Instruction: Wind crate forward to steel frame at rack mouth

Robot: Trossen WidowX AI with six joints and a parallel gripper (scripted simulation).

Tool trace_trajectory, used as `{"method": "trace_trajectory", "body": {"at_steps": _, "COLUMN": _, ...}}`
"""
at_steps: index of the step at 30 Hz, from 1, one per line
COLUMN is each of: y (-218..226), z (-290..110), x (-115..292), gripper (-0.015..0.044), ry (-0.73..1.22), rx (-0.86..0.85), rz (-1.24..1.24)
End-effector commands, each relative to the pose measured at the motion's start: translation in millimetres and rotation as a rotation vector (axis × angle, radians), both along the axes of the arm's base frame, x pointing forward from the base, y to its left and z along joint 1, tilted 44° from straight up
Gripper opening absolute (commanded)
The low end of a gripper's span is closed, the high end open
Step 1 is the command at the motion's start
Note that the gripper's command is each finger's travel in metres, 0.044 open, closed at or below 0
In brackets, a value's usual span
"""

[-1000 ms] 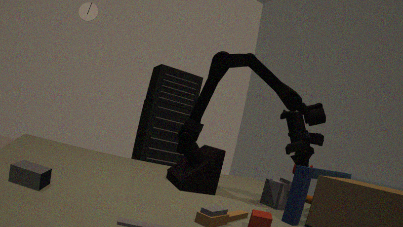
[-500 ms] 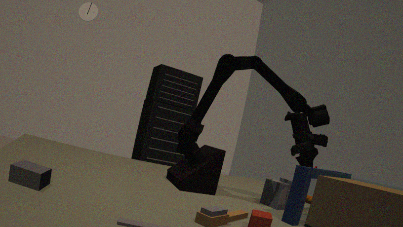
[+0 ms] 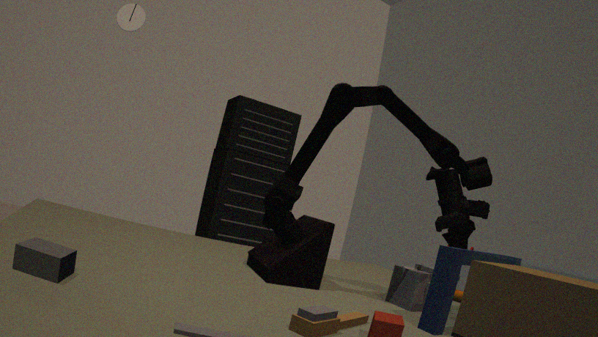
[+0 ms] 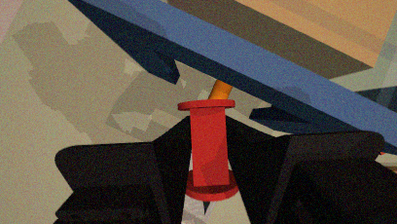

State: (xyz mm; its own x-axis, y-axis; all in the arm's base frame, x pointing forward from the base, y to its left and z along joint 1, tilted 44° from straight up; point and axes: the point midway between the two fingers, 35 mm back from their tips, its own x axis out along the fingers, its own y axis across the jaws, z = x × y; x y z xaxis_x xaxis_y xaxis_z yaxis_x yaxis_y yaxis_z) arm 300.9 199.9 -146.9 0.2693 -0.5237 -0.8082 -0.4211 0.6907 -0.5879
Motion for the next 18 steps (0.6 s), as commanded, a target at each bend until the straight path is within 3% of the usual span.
{"method": "trace_trajectory", "body": {"at_steps": 1, "y": 10.1, "z": -8.1, "x": -2.3, "gripper": 0.0000, "ry": 0.006, "rx": 0.026, "rz": -0.001}}
{"method": "trace_trajectory", "body": {"at_steps": 18, "y": 23.5, "z": -18.9, "x": -6.1, "gripper": 0.0000, "ry": 0.006, "rx": 0.028, "rz": -0.001}}
